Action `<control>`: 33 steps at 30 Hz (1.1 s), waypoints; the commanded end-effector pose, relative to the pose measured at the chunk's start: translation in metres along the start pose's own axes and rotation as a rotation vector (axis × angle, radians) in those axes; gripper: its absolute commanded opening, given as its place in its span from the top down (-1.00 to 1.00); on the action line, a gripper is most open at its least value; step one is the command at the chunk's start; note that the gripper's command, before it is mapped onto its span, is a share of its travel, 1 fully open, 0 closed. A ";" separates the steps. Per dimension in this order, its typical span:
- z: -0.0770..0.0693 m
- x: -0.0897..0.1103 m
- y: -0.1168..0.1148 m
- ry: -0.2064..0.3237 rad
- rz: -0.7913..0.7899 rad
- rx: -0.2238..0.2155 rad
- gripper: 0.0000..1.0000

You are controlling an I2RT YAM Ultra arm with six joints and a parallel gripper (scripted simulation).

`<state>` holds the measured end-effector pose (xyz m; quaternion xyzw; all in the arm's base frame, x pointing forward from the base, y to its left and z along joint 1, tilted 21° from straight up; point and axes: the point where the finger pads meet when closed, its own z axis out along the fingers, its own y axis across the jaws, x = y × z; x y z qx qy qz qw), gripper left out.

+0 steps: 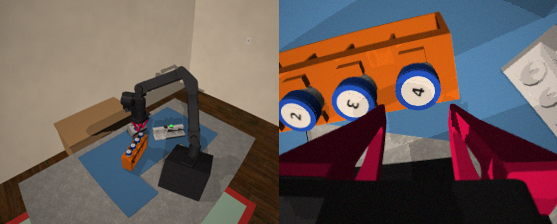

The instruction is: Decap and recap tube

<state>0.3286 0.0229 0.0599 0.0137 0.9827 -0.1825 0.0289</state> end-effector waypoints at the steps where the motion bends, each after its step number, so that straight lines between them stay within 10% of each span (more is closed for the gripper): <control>1: -0.004 -0.009 -0.014 -0.004 0.159 0.000 1.00; 12: -0.004 -0.036 -0.053 -0.005 0.255 0.000 1.00; 23: 0.048 -0.080 -0.115 -0.007 0.255 0.002 1.00; 33: 0.050 -0.082 -0.118 -0.007 0.255 0.003 1.00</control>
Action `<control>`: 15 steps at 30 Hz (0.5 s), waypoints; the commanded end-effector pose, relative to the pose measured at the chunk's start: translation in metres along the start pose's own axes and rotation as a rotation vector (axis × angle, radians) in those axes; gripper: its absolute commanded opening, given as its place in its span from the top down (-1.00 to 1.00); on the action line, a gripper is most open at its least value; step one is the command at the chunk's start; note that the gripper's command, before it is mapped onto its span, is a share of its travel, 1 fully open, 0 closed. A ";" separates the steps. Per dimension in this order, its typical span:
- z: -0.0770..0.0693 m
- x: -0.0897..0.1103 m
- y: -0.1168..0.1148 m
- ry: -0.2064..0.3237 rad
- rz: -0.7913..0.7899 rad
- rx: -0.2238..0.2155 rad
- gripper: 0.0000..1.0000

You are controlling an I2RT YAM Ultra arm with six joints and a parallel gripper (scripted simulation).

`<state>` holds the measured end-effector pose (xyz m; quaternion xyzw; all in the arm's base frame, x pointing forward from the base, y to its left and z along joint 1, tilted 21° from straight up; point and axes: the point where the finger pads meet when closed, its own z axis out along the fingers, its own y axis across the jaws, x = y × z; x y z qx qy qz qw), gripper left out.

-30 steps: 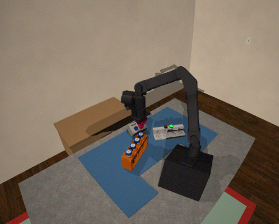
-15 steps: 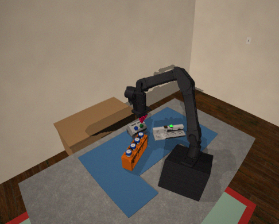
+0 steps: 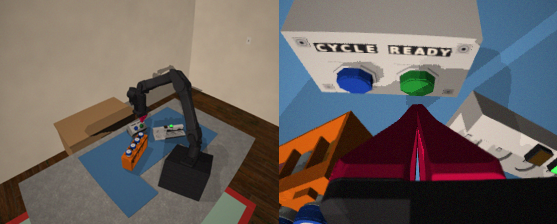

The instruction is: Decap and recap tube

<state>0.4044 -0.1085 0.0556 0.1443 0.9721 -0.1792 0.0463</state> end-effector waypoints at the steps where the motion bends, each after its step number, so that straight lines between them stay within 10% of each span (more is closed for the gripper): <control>1: -0.002 -0.004 0.001 -0.019 -0.009 -0.004 1.00; 15: 0.013 -0.004 0.001 -0.019 -0.009 -0.004 1.00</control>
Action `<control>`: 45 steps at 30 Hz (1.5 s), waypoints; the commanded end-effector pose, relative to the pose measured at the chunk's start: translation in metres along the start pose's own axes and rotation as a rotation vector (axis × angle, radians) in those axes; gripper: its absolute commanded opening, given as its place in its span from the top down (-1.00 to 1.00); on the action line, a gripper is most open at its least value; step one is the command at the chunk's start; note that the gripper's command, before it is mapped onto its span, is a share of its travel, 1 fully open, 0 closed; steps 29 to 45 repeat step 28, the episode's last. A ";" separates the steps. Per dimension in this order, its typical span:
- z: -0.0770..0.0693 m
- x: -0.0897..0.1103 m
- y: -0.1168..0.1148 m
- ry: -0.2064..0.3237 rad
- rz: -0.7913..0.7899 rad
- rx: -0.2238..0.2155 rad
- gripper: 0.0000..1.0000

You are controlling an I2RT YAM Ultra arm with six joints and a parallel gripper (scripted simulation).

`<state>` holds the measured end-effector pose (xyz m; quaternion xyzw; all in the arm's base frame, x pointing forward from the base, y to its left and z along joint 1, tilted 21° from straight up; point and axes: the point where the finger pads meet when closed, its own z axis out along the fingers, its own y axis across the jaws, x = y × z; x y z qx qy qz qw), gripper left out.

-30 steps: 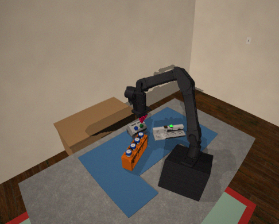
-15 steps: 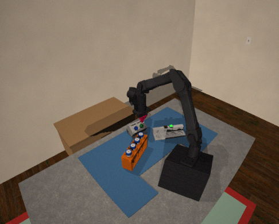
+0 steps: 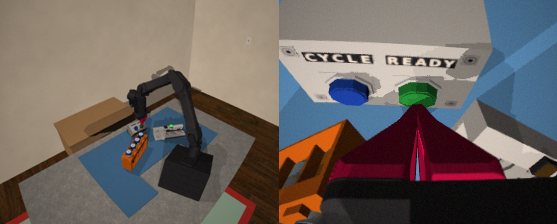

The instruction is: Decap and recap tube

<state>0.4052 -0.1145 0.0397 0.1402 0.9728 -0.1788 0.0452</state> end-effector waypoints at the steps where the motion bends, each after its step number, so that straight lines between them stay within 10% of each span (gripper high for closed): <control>1: -0.004 -0.004 0.001 -0.020 -0.001 -0.003 1.00; 45: 0.009 -0.004 0.001 -0.020 -0.001 -0.003 1.00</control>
